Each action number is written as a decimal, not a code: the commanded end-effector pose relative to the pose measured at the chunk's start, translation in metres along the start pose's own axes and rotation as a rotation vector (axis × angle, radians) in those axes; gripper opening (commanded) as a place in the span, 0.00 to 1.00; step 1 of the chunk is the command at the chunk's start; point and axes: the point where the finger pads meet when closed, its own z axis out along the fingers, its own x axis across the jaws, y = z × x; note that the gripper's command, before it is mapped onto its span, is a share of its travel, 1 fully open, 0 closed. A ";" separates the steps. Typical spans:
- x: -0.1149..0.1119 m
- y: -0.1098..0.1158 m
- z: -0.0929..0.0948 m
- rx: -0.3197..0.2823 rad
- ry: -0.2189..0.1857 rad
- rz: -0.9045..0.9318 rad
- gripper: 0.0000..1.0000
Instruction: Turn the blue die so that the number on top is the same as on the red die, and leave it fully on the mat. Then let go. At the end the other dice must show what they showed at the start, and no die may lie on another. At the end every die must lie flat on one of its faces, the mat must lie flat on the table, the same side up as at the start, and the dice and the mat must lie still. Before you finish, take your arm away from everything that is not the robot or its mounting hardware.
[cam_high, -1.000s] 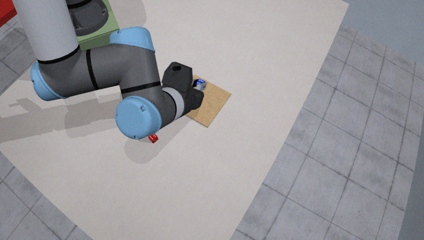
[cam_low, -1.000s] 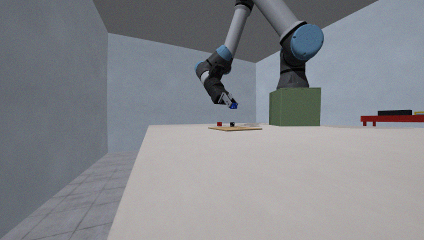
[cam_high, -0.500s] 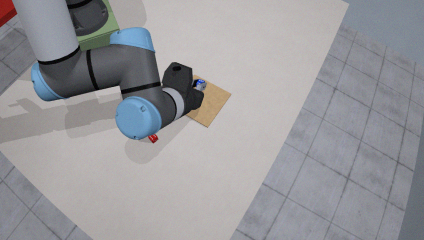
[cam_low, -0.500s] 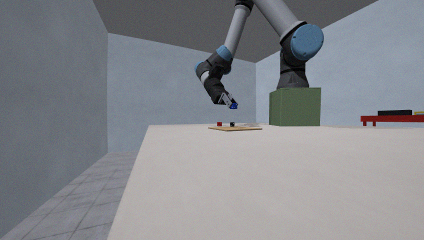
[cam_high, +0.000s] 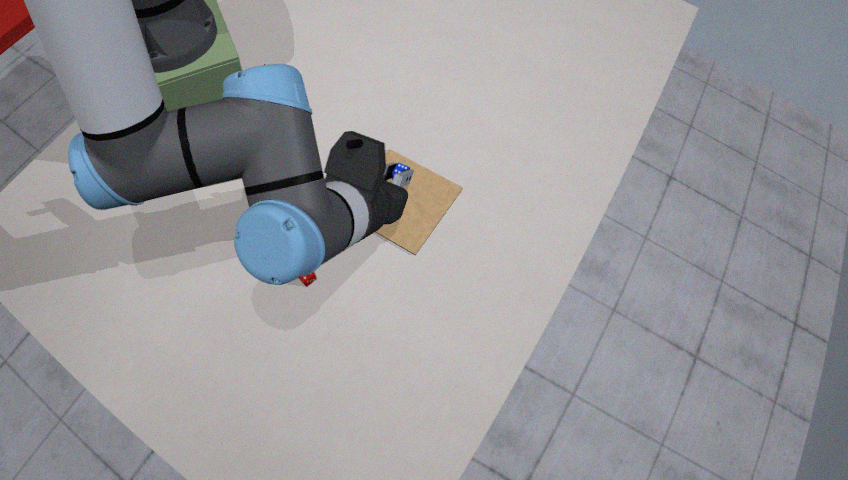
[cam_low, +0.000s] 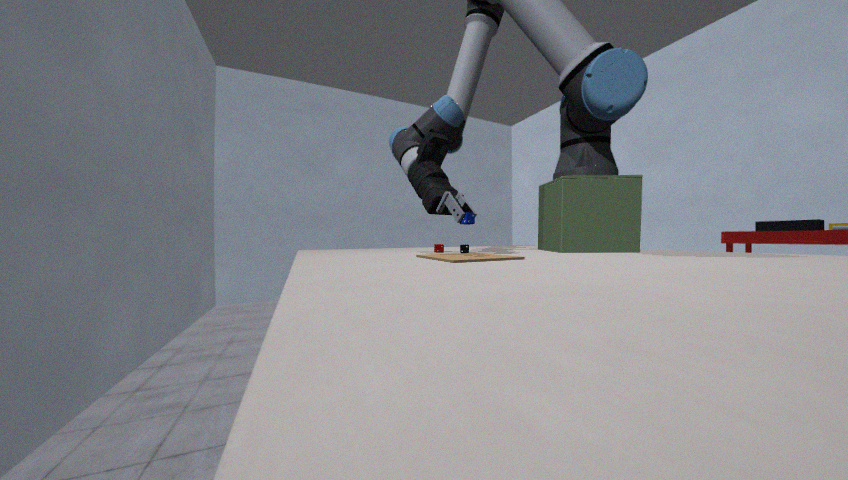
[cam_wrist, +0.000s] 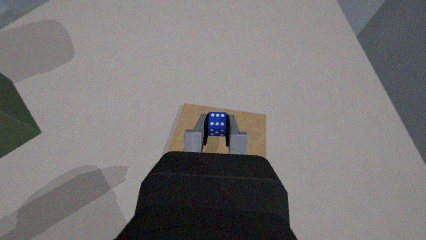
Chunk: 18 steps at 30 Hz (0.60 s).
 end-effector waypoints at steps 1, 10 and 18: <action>0.000 0.003 0.003 -0.001 0.001 -0.001 0.40; 0.000 0.014 0.014 -0.001 0.001 -0.001 0.40; 0.000 0.021 0.021 -0.001 0.001 -0.001 0.40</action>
